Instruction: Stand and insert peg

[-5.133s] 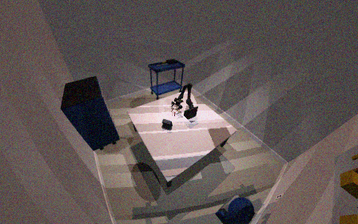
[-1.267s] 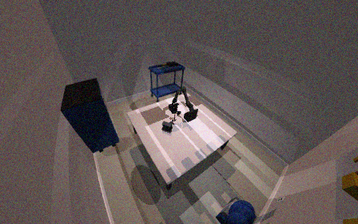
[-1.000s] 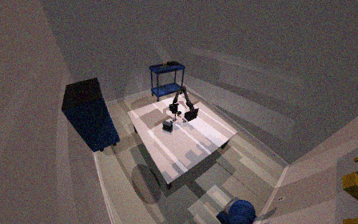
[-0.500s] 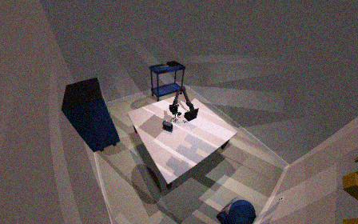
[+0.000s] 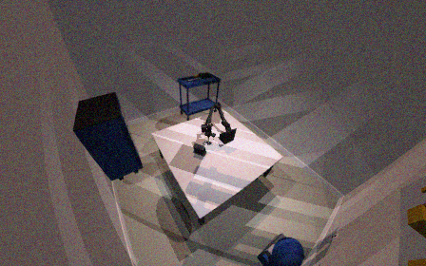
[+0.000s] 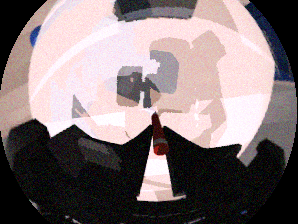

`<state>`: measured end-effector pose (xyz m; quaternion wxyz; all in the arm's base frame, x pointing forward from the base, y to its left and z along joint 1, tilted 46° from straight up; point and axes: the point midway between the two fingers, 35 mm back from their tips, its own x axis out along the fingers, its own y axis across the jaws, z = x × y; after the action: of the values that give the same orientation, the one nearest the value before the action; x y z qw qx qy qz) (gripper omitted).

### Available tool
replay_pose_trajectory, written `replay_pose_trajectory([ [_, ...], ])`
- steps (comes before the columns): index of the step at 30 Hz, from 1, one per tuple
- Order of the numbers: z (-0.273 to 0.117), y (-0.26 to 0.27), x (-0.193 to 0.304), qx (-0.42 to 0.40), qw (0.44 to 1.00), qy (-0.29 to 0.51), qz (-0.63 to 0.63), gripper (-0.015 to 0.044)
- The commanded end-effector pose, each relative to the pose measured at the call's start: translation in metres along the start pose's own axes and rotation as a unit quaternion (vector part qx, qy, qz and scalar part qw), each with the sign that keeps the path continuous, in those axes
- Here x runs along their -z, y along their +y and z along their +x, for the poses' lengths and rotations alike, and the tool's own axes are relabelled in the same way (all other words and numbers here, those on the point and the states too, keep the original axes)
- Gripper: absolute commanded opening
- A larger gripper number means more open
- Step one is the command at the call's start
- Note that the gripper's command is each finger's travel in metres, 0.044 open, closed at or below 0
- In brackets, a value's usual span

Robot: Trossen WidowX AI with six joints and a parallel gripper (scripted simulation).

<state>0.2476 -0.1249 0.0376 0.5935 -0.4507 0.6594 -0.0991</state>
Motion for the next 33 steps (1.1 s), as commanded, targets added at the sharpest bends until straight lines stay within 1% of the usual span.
replay_pose_trajectory([
  [1, 0.0, 0.0, 0.0, 0.0, 1.0, 0.0, 0.002, 0.0],
  [9, -0.006, 0.0, -0.001, -0.001, 1.0, -0.001, 0.002, 0.0],
  [29, -0.075, 0.003, -0.007, -0.004, 1.0, -0.001, 0.0, 0.0],
  [33, -0.08, 0.004, -0.007, -0.005, 1.0, -0.001, 0.0, 0.0],
])
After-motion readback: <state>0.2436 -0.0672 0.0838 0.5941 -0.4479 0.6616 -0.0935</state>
